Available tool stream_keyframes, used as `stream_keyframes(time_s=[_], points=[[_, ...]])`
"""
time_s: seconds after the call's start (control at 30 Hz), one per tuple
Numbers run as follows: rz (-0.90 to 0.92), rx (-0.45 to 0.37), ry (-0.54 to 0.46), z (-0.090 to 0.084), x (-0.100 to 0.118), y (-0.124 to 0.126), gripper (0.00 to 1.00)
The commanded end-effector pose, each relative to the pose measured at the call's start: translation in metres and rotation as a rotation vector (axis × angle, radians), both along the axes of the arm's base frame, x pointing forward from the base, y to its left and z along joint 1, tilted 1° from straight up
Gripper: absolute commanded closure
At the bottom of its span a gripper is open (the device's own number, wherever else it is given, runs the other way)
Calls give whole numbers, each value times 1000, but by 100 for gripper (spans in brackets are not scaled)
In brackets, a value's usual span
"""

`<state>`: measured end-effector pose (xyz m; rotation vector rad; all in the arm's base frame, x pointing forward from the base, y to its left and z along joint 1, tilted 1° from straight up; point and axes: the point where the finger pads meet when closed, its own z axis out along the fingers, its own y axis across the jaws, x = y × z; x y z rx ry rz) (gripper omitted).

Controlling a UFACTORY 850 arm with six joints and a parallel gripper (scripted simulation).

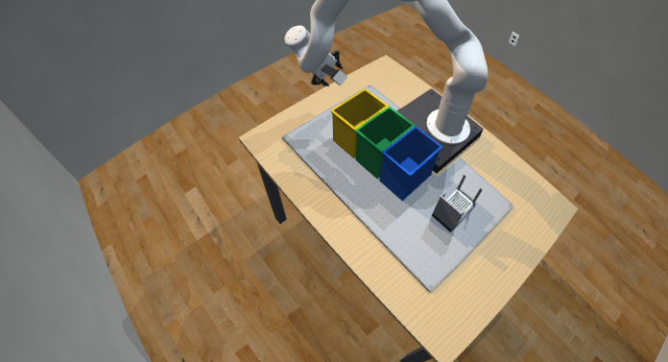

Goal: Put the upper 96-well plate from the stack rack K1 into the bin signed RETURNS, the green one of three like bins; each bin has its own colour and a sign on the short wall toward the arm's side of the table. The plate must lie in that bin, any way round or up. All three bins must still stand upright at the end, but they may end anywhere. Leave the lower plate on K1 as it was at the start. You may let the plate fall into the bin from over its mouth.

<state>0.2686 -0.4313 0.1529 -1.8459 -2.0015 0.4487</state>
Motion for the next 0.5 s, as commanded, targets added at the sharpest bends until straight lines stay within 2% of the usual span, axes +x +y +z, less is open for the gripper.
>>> stream_keyframes(time_s=[0.0, 0.17, 0.23, 0.4, 0.47], points=[[-34, -43, -13, 3, 11, 9, 0], [-34, -43, -13, 4, 23, 19, 0], [-72, -83, -29, 6, 31, 26, 0], [-72, -83, -29, 7, 42, 38, 0], [-110, -122, -47, 8, 49, 45, 0]])
